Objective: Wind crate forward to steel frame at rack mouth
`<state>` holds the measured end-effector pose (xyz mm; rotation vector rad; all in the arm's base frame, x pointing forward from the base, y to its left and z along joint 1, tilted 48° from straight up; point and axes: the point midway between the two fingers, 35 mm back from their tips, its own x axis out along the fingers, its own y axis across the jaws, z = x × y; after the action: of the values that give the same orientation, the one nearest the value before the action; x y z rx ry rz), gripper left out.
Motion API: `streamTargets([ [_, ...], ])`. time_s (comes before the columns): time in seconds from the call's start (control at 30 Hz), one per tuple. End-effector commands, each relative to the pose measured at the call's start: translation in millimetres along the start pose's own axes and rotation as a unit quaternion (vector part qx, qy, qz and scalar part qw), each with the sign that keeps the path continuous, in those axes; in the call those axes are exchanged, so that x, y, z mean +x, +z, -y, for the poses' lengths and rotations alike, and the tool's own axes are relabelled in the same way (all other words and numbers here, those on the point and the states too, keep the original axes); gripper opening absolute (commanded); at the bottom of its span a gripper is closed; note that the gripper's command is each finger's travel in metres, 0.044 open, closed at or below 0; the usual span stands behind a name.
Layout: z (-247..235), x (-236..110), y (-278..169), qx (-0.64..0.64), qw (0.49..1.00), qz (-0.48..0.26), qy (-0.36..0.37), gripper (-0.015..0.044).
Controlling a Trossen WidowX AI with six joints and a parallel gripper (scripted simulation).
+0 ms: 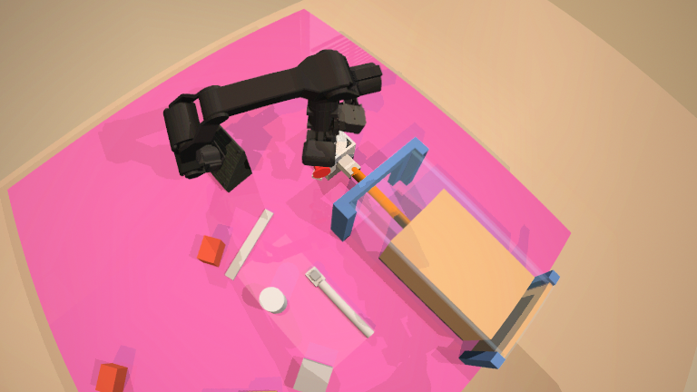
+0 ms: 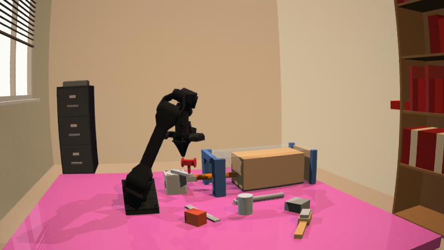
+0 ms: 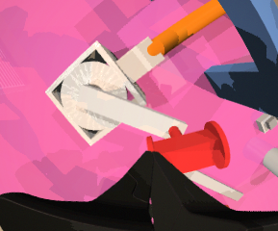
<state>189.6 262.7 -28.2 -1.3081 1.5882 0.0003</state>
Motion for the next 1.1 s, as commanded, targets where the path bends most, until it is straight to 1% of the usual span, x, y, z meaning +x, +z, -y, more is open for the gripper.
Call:
streamTargets([
  [0.0, 1.0, 1.7, -1.9, -0.003, 1.0, 0.001, 0.001, 0.0],
  [0.73, 11.8, 2.4, -28.6, -0.004, 1.0, 0.0, 0.0, 0.0],
  [0.8, 11.5, -4.7, -28.1, -0.006, 1.0, 0.006, 0.002, 0.0],
  [0.97, 10.4, -43.2, -28.2, -0.022, 0.999, 0.042, 0.009, 0.0],
  [1.07, 10.3, -45.1, -28.4, -0.022, 0.999, 0.044, 0.009, 0.0],
])
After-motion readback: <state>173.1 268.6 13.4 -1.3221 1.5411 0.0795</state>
